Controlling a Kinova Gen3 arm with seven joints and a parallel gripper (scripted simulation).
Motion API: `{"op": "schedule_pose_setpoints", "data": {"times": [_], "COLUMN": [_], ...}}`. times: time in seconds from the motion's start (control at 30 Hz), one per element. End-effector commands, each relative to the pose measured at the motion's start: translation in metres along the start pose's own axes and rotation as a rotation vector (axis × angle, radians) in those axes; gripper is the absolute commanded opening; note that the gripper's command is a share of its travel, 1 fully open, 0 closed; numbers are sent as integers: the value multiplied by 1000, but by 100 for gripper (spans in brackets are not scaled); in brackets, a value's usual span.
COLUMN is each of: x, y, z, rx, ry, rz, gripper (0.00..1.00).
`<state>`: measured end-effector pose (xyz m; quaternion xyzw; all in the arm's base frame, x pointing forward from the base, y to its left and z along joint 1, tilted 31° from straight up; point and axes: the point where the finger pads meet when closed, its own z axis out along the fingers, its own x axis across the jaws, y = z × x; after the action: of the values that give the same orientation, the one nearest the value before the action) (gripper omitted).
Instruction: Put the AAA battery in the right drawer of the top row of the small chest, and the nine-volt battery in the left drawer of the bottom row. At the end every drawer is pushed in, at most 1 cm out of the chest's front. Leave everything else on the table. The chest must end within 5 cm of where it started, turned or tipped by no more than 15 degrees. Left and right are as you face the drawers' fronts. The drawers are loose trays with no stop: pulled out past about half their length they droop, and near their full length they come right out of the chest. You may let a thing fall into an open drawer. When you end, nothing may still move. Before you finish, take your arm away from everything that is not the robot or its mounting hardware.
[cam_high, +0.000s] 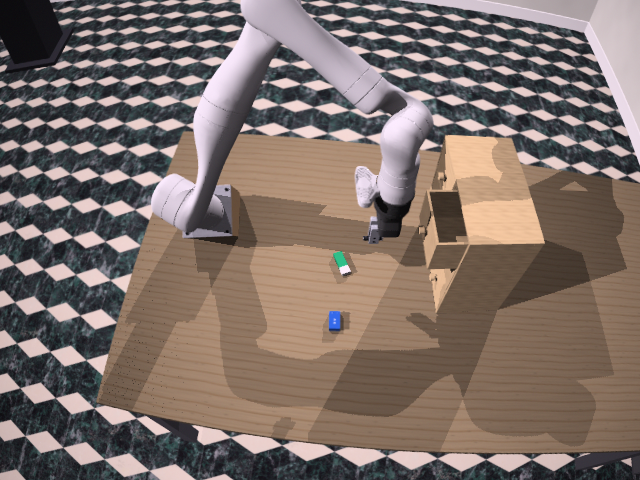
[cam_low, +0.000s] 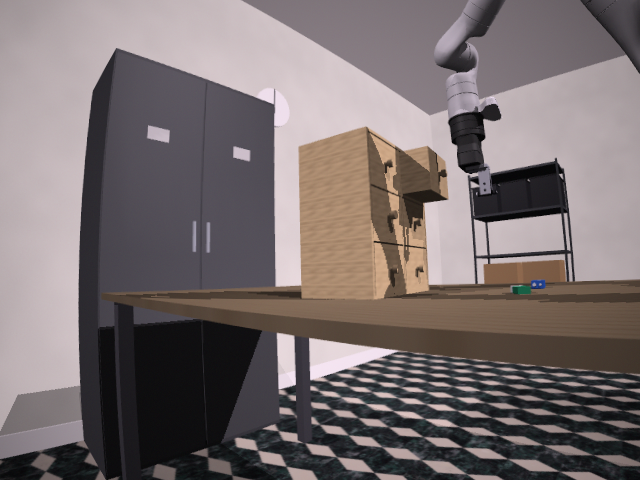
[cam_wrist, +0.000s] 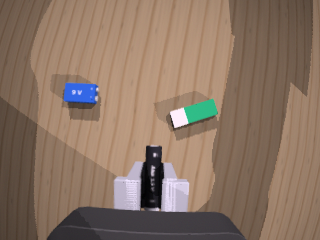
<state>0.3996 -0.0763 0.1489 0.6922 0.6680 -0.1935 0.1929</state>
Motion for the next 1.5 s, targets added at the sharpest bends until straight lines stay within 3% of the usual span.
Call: {"op": "schedule_pose_setpoints", "data": {"times": [0.0, 0.4, 0.47, 0.87, 1.47], "x": [3, 3, 3, 3, 2], "y": [3, 2, 2, 2, 1], "z": [-15, -75, -75, -121, -147], "rx": [-14, -14, -14, -14, -14], "ry": [4, 4, 4, 4, 4], "rz": [-9, -9, -9, -9, -9], "gripper": [24, 24, 24, 24, 24]}}
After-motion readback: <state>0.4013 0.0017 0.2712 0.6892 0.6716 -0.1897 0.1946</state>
